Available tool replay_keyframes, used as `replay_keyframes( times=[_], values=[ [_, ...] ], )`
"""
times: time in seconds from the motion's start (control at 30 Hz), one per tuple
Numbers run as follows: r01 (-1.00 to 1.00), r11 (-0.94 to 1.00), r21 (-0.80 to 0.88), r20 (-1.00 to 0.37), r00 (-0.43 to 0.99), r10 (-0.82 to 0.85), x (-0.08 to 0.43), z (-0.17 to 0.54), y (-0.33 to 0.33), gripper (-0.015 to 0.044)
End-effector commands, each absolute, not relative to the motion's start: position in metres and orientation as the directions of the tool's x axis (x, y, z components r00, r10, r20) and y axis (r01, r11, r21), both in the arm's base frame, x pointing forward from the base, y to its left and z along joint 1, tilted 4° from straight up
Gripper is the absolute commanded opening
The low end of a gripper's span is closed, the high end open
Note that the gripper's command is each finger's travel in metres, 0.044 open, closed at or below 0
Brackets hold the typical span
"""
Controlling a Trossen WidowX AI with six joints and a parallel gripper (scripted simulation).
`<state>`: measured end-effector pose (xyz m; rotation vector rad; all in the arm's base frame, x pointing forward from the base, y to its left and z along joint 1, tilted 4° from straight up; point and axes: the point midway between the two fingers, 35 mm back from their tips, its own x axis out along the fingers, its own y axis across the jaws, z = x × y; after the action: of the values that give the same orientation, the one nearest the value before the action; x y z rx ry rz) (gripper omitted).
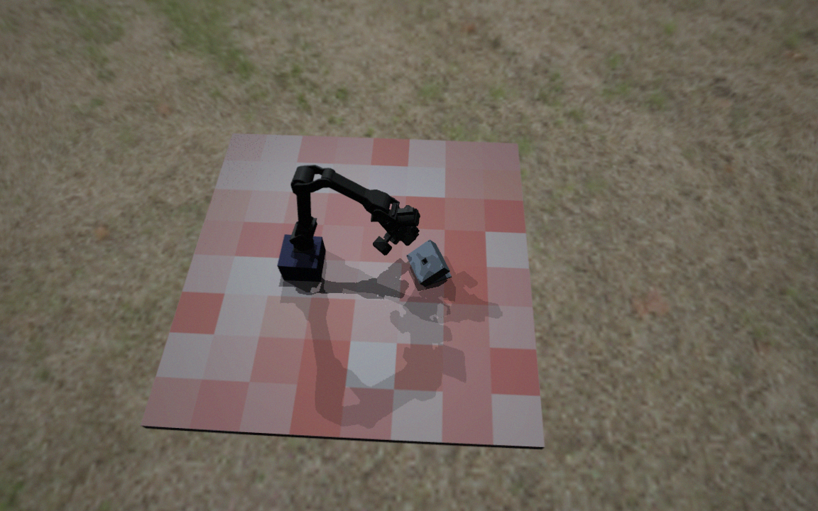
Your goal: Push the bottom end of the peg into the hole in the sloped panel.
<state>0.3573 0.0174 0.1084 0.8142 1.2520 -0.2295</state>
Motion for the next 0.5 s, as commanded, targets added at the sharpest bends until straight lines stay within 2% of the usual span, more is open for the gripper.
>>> replay_keyframes(
  times=[0.0,0.47],
  values=[
    [0.591,0.677,0.438,-0.896,0.350,0.274,0.359,0.111,0.012,0.0000],
    [0.646,0.588,0.488,-0.871,0.402,0.281,0.364,0.116,-0.008,0.0000]
  ],
)
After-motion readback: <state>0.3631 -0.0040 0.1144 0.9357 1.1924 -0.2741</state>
